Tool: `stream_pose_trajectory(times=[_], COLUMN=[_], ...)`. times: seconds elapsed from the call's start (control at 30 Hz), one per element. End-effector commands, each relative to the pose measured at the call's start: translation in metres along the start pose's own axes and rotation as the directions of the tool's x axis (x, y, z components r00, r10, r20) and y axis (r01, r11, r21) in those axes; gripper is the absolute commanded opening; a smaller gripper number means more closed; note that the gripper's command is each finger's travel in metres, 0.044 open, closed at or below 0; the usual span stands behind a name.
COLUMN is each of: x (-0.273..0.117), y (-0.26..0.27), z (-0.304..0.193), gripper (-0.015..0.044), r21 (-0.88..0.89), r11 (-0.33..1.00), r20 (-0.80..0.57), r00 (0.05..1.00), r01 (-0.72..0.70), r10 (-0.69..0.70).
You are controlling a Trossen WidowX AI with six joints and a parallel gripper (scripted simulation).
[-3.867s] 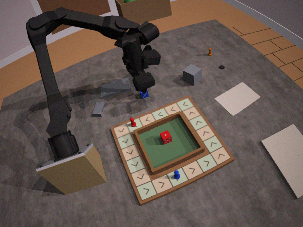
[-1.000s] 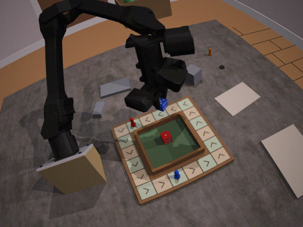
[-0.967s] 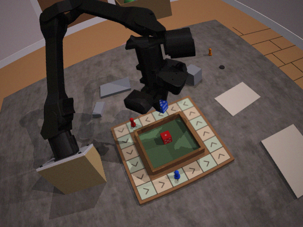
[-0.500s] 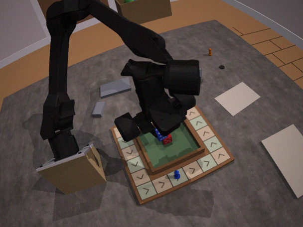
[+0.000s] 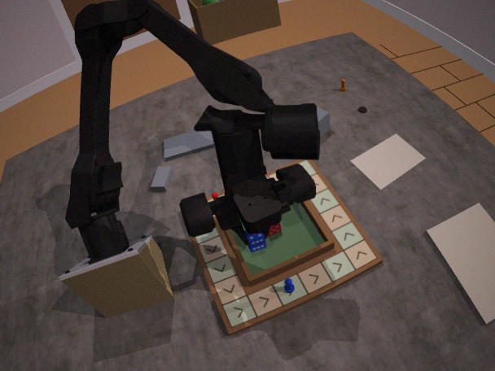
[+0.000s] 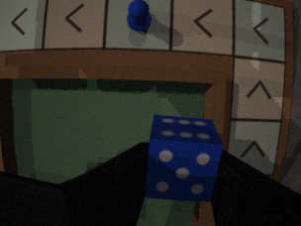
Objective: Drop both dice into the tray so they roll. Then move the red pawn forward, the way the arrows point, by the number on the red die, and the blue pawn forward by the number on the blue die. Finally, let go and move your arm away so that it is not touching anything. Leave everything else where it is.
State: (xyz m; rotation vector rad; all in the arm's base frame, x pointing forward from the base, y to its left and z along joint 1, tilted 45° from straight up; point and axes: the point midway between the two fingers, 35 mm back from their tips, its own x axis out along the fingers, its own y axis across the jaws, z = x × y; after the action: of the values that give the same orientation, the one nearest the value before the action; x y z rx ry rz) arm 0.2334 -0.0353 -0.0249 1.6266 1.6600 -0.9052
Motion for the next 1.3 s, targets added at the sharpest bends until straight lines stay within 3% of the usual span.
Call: stream_pose_trajectory(times=[0.0,0.27,0.57,0.67,0.83,1.27], x=[0.003,0.006,0.008,0.005,-0.034,-0.031], y=[-0.003,-0.005,-0.005,-0.004,0.006,0.003], z=[0.001,0.001,0.000,-0.001,-0.020,-0.020], gripper=[0.0000,0.0000,0.0000,0.0000,0.0000,0.0000], r21=[0.008,0.024,0.014,0.011,0.010,0.008], r11=[1.000,0.999,0.997,0.996,0.996,0.996], r20=[0.114,0.368,0.603,0.617,0.617,0.612], r00=[0.993,0.929,0.796,0.785,0.784,0.788], r01=[0.027,0.028,-0.075,-0.087,-0.088,-0.085], r10=[-0.028,-0.035,0.052,0.062,0.063,0.062])
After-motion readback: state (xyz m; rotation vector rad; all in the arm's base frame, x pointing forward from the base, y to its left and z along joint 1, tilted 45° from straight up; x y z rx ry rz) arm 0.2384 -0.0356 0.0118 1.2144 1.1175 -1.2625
